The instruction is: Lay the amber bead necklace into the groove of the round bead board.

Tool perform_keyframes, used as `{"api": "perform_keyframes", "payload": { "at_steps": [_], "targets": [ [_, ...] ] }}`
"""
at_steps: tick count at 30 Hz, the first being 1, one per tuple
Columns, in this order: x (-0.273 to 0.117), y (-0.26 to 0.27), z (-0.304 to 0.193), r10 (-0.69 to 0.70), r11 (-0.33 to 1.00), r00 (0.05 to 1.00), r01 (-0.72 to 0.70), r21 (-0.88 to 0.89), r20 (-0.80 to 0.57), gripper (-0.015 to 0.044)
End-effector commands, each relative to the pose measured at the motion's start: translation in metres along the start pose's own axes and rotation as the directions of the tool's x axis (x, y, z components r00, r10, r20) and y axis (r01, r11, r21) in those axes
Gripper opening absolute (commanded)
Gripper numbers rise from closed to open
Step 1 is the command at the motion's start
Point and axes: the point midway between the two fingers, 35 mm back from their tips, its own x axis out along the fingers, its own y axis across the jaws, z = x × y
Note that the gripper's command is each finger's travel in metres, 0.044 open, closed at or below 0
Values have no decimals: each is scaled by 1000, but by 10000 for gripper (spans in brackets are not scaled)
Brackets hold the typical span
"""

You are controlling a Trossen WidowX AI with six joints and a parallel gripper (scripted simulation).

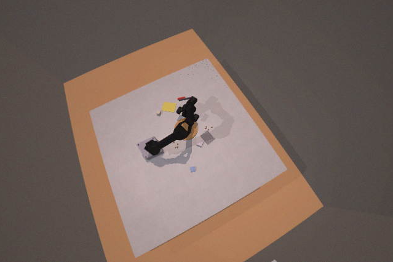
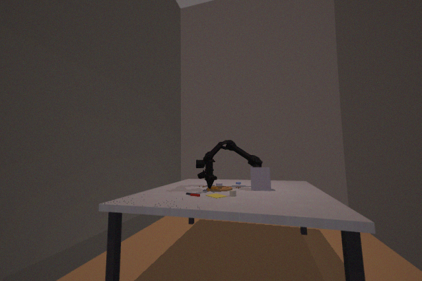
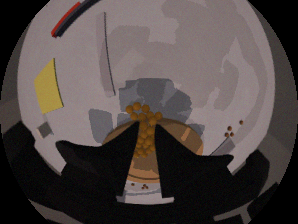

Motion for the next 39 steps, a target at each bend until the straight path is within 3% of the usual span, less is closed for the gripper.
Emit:
{"api": "perform_keyframes", "payload": {
  "at_steps": [1,19,39],
  "targets": [
    [0,0,0,0,1000,1000,0,1,0,0],
    [-25,-1,-2,-3,1000,1000,3,-5,-3,0],
    [-25,-35,-54,-4,1000,1000,4,-7,-6,0]
  ]
}}
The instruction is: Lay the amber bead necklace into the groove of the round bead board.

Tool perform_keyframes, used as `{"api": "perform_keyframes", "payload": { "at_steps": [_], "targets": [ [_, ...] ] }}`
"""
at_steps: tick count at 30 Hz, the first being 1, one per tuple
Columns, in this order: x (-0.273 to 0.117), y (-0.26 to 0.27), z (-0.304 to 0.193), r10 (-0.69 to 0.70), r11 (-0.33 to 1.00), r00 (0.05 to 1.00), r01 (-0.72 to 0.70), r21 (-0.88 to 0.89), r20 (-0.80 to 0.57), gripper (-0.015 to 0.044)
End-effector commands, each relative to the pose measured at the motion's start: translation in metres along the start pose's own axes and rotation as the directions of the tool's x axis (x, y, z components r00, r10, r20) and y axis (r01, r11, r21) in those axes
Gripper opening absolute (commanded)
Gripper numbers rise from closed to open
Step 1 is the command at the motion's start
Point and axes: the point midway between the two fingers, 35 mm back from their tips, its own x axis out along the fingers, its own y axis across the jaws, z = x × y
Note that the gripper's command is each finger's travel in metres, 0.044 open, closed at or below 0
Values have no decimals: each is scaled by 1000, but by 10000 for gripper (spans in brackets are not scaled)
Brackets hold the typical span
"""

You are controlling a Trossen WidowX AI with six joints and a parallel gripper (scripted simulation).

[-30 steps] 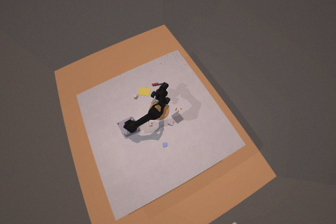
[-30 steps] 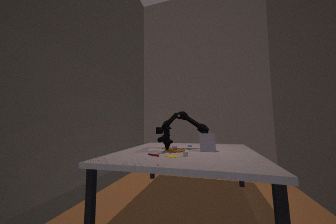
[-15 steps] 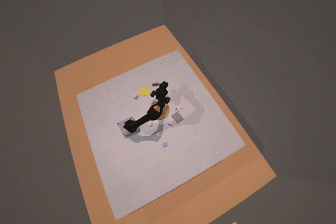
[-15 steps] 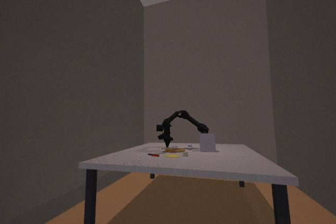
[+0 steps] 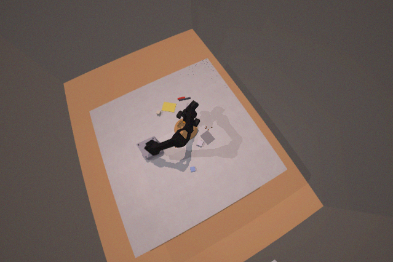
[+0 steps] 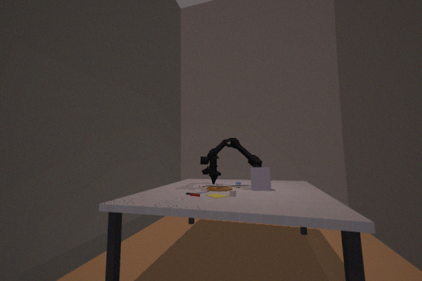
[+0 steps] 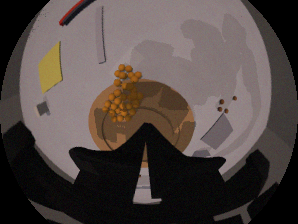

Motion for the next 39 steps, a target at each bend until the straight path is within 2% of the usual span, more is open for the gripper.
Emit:
{"api": "perform_keyframes", "payload": {
  "at_steps": [1,25,39],
  "targets": [
    [2,-5,-11,-3,1000,1000,3,-5,-5,0],
    [25,-5,-12,-4,1000,1000,4,-5,-6,0],
    [20,-6,-10,-1,1000,1000,1,1,-1,368]
  ]
}}
